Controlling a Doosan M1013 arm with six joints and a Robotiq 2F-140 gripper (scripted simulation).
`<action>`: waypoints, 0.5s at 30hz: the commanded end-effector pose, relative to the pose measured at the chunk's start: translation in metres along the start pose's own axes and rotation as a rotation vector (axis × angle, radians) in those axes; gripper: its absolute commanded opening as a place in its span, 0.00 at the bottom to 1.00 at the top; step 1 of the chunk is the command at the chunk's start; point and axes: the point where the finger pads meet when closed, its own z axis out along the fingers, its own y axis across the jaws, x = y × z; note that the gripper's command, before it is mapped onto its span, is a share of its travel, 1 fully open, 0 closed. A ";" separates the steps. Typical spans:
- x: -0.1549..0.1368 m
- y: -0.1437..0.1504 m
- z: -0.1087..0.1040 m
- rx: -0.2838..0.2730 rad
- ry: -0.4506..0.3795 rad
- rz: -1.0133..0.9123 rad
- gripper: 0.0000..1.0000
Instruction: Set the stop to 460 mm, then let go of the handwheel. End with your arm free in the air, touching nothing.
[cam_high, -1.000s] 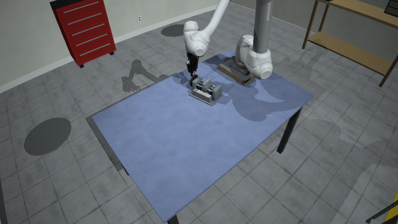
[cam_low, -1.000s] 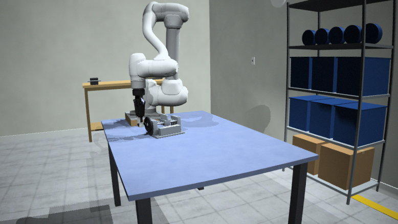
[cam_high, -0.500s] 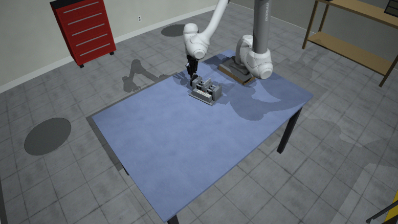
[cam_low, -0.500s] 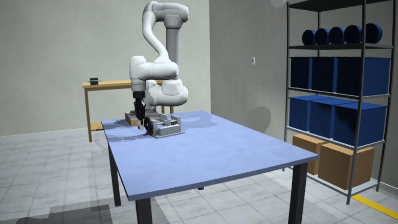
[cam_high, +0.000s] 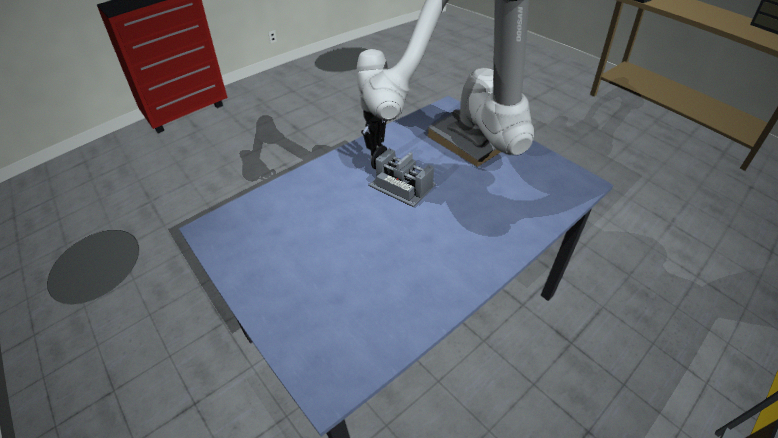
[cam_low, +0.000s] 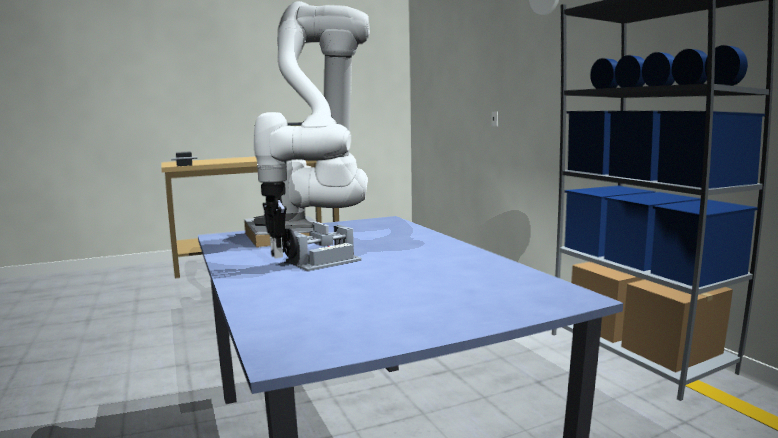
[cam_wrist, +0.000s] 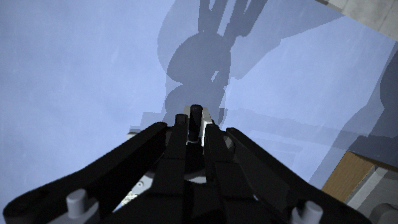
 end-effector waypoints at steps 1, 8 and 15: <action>0.000 -0.003 0.002 0.001 0.000 0.000 0.04; 0.000 -0.010 0.006 0.001 0.000 0.000 0.04; 0.000 -0.015 0.007 0.001 0.000 0.000 0.04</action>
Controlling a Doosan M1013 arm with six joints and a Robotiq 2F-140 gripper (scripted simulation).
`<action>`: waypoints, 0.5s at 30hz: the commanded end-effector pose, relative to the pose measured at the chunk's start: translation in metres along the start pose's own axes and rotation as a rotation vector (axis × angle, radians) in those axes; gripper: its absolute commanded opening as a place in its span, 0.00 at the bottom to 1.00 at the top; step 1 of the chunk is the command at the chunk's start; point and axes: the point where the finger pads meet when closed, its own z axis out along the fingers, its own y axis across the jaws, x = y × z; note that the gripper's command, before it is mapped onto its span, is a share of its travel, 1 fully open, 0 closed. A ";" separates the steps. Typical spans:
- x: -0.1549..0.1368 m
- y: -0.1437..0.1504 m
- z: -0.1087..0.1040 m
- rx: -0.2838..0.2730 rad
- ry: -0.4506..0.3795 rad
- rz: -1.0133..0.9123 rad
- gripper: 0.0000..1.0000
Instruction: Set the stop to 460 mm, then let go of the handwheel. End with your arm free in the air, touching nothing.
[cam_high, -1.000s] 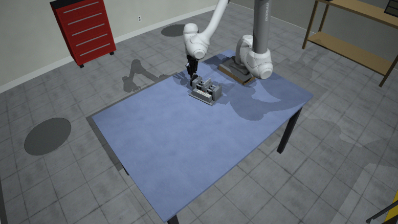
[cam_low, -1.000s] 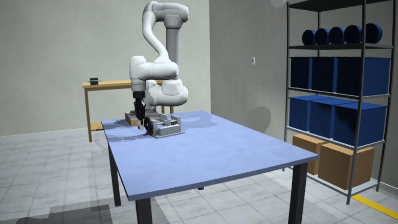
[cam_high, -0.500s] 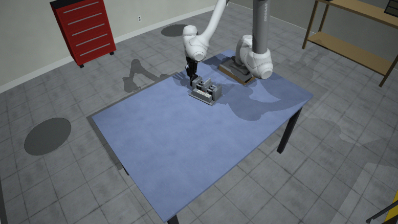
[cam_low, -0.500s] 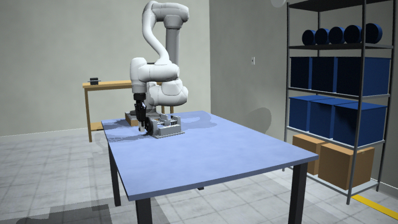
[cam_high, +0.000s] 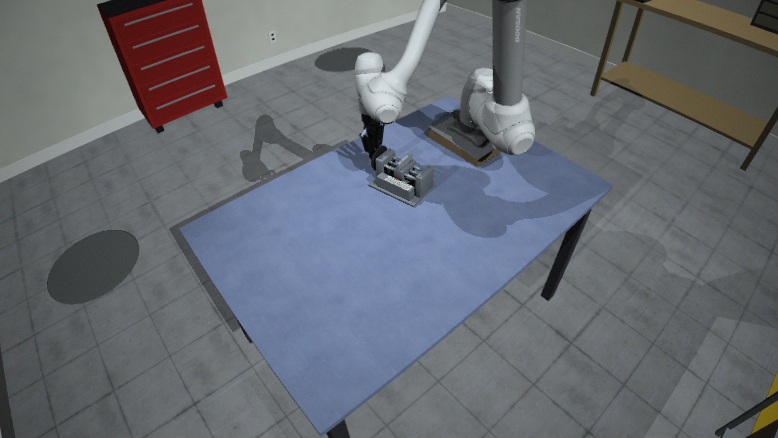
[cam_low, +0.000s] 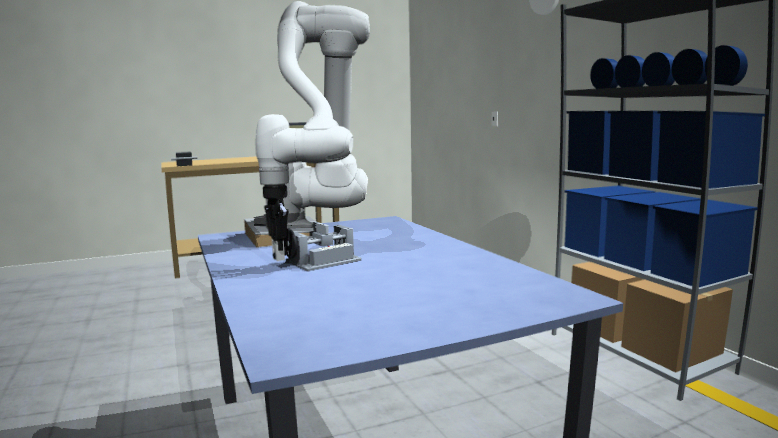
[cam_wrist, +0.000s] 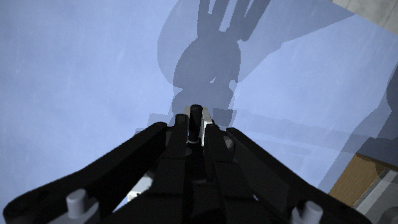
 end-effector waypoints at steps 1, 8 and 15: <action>0.000 -0.004 0.001 0.001 0.000 0.001 0.04; 0.000 -0.014 0.001 0.001 0.000 0.001 0.04; 0.000 -0.020 0.000 0.001 0.000 0.001 0.04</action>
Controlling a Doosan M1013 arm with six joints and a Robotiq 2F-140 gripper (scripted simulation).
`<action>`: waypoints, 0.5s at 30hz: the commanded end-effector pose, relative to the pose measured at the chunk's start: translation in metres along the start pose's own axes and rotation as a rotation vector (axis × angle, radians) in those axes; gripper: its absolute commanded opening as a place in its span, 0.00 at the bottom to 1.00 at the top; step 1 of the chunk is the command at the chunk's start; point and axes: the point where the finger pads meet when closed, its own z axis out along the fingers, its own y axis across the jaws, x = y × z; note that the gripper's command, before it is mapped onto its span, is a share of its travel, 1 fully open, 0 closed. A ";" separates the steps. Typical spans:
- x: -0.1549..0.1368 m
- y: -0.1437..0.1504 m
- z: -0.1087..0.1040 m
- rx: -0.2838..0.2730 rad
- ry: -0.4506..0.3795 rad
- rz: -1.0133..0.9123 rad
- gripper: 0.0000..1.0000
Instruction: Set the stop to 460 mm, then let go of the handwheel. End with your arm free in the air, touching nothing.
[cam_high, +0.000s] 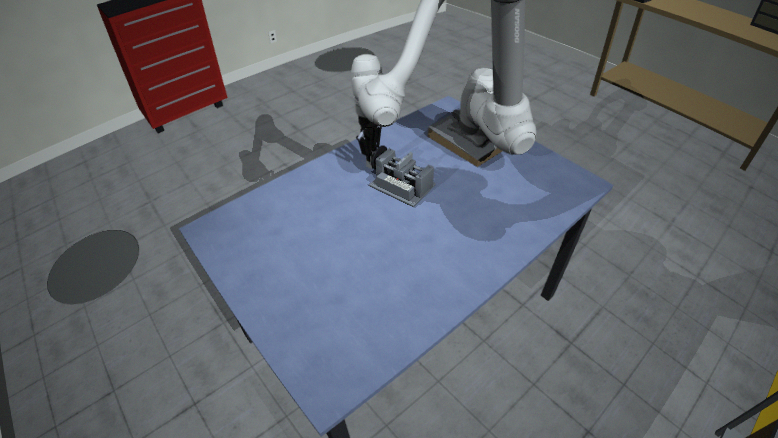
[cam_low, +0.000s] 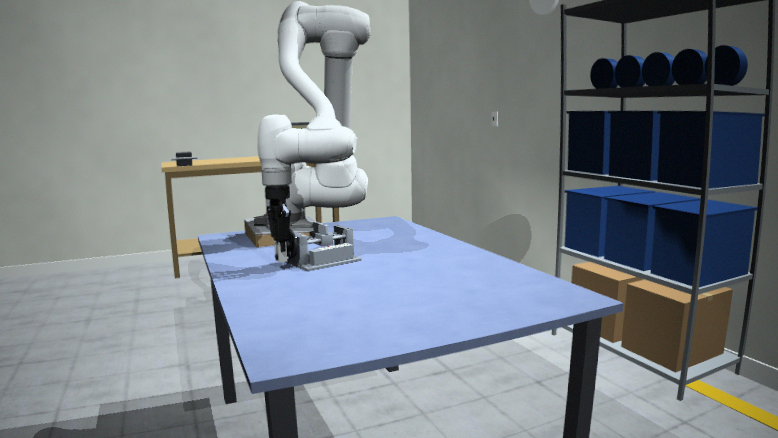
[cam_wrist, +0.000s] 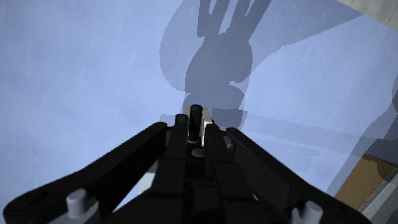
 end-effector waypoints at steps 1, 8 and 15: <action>0.000 -0.005 -0.001 0.002 0.000 0.000 0.04; 0.000 -0.013 -0.006 0.002 0.000 0.000 0.04; 0.000 -0.018 -0.011 0.002 0.000 0.000 0.04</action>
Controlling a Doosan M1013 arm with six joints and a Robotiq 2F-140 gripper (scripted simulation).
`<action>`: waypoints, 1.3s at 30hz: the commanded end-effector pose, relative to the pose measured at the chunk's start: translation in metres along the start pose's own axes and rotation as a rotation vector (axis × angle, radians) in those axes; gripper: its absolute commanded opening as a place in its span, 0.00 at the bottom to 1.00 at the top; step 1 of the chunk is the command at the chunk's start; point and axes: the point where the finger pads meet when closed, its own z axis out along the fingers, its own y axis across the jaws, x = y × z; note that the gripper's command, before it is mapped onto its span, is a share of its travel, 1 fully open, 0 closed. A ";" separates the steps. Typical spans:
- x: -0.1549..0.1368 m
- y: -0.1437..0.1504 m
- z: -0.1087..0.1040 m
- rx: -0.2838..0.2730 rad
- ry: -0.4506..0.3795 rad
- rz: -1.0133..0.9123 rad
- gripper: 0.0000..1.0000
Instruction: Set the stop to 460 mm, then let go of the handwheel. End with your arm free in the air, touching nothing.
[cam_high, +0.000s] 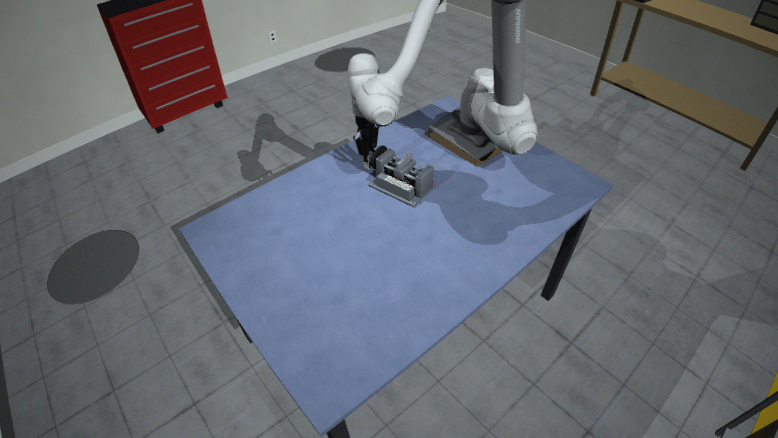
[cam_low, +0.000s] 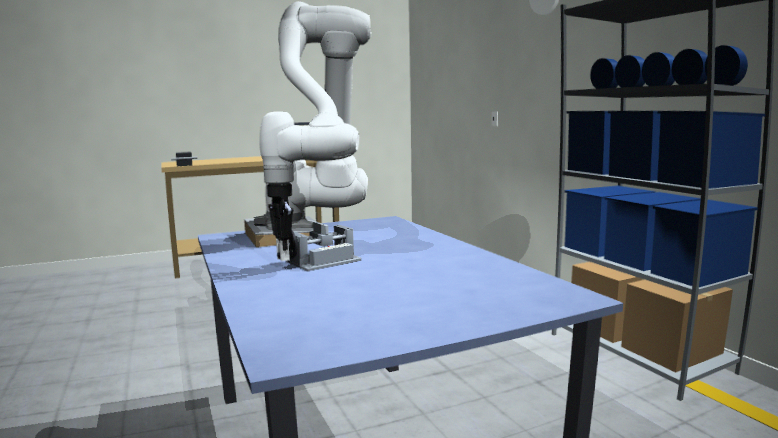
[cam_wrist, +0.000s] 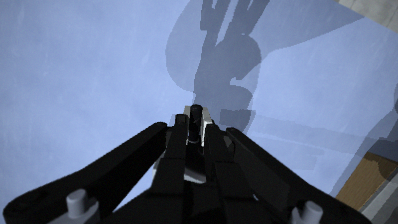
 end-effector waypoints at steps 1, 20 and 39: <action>0.000 -0.002 -0.002 0.001 0.000 0.000 0.04; 0.000 -0.010 -0.019 0.001 0.000 0.000 0.04; 0.000 -0.010 -0.031 0.001 0.000 0.000 0.04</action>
